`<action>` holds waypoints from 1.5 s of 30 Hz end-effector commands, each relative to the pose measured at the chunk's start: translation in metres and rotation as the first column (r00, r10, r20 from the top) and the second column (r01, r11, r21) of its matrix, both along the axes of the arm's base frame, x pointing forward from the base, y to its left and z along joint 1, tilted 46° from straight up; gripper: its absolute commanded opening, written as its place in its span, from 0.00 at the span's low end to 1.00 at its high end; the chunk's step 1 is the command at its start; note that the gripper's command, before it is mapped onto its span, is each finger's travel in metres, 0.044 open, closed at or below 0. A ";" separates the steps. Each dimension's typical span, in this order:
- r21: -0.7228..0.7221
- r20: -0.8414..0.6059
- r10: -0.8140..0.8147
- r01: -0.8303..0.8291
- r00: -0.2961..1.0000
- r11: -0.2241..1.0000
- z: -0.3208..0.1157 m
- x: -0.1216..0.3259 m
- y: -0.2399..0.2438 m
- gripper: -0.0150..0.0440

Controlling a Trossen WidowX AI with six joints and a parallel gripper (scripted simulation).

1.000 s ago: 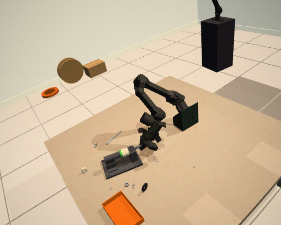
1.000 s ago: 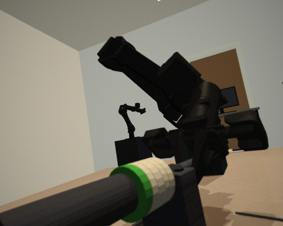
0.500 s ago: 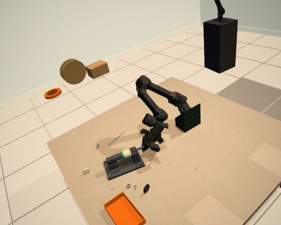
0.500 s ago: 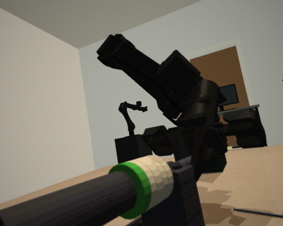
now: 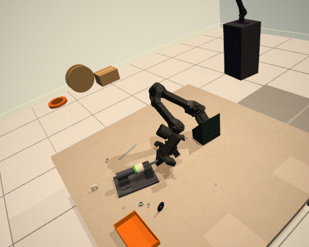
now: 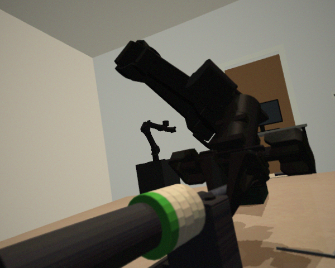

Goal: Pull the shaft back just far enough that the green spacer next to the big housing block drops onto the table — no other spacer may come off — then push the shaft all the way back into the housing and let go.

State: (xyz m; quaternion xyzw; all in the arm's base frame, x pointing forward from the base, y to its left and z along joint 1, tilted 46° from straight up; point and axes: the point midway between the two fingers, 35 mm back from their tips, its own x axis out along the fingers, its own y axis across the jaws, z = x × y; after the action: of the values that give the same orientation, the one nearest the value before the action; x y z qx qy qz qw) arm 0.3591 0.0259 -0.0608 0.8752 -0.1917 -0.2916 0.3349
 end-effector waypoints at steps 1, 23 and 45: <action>0.002 0.003 -0.003 0.003 1.000 1.000 0.000 -0.001 0.000 0.25; 0.002 0.003 -0.003 0.003 1.000 1.000 0.000 -0.003 0.000 0.25; 0.002 0.003 -0.003 0.003 1.000 1.000 -0.001 -0.005 0.000 0.25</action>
State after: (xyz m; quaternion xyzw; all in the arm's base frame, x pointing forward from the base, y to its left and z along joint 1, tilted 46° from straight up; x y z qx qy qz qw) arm 0.3551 0.0260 -0.0615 0.8752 -0.1917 -0.2917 0.3348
